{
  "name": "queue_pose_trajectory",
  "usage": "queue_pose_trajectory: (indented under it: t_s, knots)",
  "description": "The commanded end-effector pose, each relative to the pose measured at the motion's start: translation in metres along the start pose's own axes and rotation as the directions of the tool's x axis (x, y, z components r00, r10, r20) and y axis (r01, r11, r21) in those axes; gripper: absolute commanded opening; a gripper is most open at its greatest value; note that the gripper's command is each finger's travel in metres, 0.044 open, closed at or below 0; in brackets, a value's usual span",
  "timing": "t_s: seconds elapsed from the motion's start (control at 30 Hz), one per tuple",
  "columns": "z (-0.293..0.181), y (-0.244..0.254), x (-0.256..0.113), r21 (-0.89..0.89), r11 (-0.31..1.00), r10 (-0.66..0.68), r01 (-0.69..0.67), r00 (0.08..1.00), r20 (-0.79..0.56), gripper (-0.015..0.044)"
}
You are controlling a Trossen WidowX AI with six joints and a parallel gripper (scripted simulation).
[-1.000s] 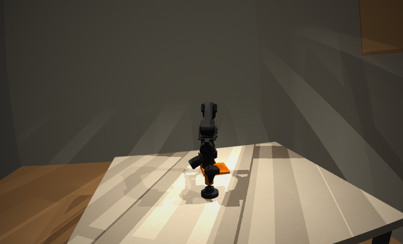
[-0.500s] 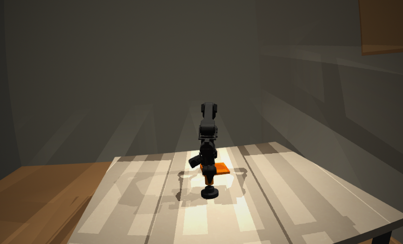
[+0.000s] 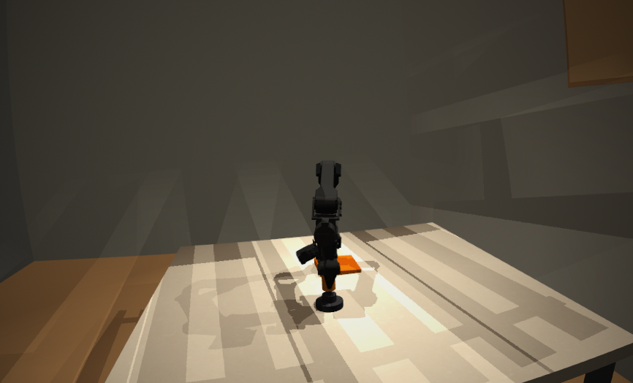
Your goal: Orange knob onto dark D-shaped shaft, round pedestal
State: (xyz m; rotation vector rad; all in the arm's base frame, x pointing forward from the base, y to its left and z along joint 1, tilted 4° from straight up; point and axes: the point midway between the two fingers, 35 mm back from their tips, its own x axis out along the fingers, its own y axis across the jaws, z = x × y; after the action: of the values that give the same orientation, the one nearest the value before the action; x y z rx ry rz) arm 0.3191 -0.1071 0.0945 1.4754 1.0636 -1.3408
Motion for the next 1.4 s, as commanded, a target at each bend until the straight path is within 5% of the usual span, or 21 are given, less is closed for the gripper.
queue_pose_trajectory:
  t_s: [0.0,0.23,0.47,1.37]
  knots:
    - [0.0000,-0.0009,-0.0005,0.005,1.000,0.000,0.000,1.000,0.000,0.0000]
    - [-0.0001,-0.0043,-0.0046,0.014,1.000,0.000,0.000,1.000,0.000,0.0000]
    - [-0.0003,-0.0040,-0.0064,0.213,0.977,0.000,0.000,1.000,0.000,0.0000]
    - [0.0001,0.0004,-0.0001,0.213,0.977,0.000,0.000,1.000,0.000,0.0000]
